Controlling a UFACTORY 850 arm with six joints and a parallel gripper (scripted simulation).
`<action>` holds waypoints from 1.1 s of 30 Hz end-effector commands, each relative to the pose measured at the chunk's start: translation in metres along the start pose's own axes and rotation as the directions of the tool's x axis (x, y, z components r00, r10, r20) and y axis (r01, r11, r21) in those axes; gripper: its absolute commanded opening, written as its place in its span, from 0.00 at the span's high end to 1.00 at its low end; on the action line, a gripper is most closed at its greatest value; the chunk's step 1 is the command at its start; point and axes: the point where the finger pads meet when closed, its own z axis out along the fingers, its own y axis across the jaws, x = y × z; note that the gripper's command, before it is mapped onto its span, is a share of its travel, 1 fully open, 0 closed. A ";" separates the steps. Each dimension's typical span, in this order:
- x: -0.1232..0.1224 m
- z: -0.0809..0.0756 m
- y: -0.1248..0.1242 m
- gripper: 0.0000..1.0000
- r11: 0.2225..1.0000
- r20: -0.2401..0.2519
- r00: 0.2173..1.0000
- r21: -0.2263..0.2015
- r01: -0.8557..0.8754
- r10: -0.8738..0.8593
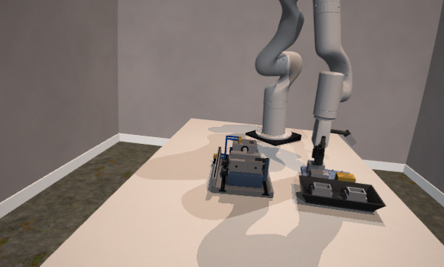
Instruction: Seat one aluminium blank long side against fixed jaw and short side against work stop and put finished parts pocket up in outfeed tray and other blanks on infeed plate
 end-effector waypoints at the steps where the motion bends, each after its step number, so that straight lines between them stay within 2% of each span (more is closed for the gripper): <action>1: 0.000 -0.001 0.001 0.31 1.000 -0.001 1.000 -0.001 0.000 0.000; 33: 0.000 0.004 0.001 0.31 1.000 -0.001 1.000 -0.001 0.000 0.000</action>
